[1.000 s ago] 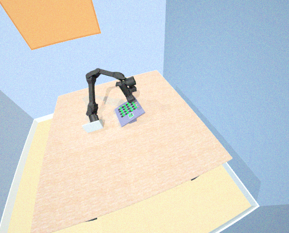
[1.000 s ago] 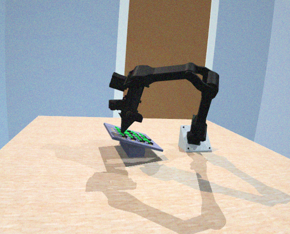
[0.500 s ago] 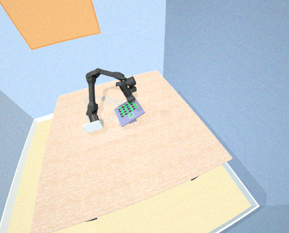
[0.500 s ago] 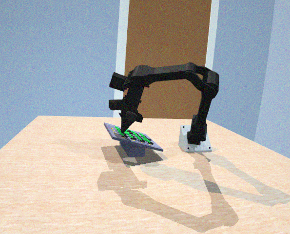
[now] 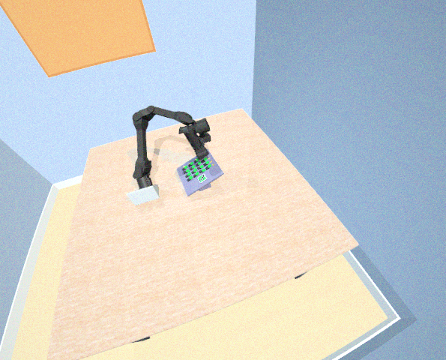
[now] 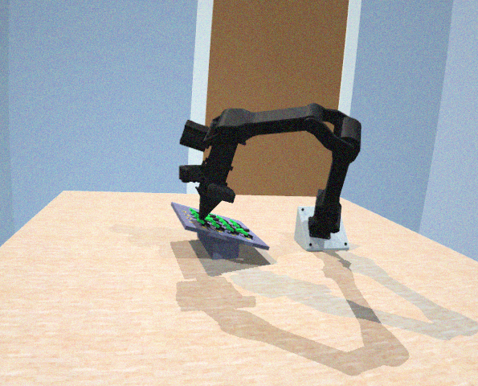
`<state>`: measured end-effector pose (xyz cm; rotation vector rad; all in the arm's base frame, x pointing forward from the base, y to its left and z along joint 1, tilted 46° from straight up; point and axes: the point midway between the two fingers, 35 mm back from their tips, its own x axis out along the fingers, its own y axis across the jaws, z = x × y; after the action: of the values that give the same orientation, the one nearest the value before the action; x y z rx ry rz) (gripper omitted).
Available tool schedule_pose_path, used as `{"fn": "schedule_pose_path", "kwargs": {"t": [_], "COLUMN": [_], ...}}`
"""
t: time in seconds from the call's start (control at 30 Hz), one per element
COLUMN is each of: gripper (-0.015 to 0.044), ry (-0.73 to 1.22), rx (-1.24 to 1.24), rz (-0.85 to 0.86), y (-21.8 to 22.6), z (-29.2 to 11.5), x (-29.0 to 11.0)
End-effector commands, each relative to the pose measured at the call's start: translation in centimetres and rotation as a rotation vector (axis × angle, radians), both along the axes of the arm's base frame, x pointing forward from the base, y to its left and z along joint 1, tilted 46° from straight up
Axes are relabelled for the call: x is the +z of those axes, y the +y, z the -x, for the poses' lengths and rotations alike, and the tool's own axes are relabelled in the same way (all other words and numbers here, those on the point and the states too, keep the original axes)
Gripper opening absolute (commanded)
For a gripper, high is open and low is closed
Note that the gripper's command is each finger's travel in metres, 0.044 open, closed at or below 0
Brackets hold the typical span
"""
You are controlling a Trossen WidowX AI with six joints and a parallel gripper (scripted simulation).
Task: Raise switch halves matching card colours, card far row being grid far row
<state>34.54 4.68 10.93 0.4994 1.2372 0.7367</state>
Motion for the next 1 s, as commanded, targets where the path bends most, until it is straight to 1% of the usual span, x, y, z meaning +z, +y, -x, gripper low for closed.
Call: {"fn": "schedule_pose_path", "kwargs": {"t": [0.0,0.87,0.97], "gripper": [0.0000,0.0000,0.0000], "ry": [0.001,0.001,-0.005], "rx": [-0.002,-0.002,-0.007], "rz": [-0.005,-0.005,-0.002], "y": [0.1,0.3,-1.5], "z": [0.0,-0.1,0.2], "x": [0.0,-0.2,1.2]}}
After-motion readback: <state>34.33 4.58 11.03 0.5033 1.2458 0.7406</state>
